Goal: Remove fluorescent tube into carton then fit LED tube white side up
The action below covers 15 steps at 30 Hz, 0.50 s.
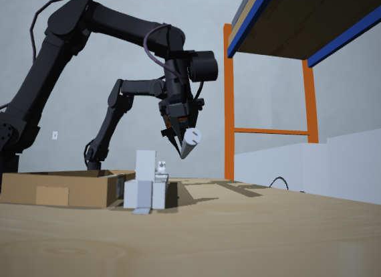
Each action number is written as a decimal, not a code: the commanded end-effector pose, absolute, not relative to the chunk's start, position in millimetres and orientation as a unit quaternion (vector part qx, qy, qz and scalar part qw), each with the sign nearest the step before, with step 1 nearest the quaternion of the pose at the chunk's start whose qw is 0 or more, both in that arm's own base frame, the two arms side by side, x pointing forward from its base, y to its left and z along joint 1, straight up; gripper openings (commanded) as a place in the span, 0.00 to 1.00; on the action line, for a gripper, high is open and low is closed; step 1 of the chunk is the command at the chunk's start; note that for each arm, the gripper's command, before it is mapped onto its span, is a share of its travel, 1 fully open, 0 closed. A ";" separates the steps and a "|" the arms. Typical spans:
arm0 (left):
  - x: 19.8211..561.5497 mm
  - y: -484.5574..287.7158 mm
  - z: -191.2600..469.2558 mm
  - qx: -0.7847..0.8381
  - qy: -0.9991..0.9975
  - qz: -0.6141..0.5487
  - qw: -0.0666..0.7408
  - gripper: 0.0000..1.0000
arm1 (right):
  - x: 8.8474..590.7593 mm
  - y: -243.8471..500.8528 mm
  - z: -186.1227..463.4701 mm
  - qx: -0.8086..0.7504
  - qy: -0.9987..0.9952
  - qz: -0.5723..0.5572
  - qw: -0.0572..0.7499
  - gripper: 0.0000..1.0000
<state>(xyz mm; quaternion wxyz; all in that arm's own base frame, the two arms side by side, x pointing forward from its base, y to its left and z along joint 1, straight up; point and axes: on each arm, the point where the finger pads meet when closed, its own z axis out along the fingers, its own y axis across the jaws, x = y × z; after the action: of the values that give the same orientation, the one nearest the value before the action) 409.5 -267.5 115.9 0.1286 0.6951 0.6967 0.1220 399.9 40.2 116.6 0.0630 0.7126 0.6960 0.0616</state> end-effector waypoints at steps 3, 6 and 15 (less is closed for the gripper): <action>415.1 -280.1 147.7 0.687 0.694 0.125 0.177 0.11 | 400.5 42.4 124.8 0.708 0.699 0.066 0.071 0.11; 407.7 -274.8 130.6 0.691 0.695 0.123 0.155 0.11 | 396.3 41.8 117.5 0.708 0.699 0.066 0.069 0.11; 414.3 -278.8 134.5 0.688 0.696 0.122 0.163 0.11 | 395.3 45.4 117.5 0.707 0.703 0.057 0.058 0.11</action>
<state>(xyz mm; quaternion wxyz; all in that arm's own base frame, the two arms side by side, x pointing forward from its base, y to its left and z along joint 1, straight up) 408.9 -267.6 115.8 0.1295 0.6947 0.6968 0.1225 399.6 40.1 116.1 0.0634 0.7126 0.6960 0.0617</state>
